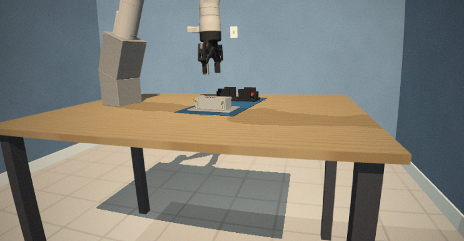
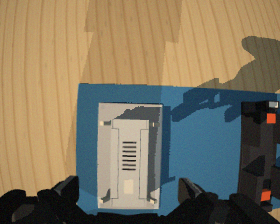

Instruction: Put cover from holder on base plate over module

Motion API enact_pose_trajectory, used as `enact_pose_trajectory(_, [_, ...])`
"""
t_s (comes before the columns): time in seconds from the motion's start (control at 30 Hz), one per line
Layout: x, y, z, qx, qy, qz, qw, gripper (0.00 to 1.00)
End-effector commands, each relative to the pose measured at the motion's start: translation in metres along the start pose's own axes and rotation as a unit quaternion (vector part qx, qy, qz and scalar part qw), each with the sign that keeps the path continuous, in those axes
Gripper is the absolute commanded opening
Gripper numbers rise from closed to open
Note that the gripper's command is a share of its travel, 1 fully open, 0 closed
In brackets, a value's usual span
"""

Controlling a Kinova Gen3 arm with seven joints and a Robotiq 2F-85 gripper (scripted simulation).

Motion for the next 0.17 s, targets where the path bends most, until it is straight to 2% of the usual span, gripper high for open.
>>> enact_pose_trajectory(0.0, [0.0000, -0.0004, -0.0004, -0.001, 0.000, 0.000, 1.000, 1.00])
enact_pose_trajectory(0.13, [0.0000, -0.0004, -0.0004, -0.001, 0.000, 0.000, 1.000, 1.00])
Point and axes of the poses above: the point where the finger pads meet when closed, its own y axis out along the fingers, its own x axis across the jaws, z = x × y, the point moved 5 cm from there along -y, back along the fingers, and after that the axes turned 9 degrees about -y, right-handed, at the moved point
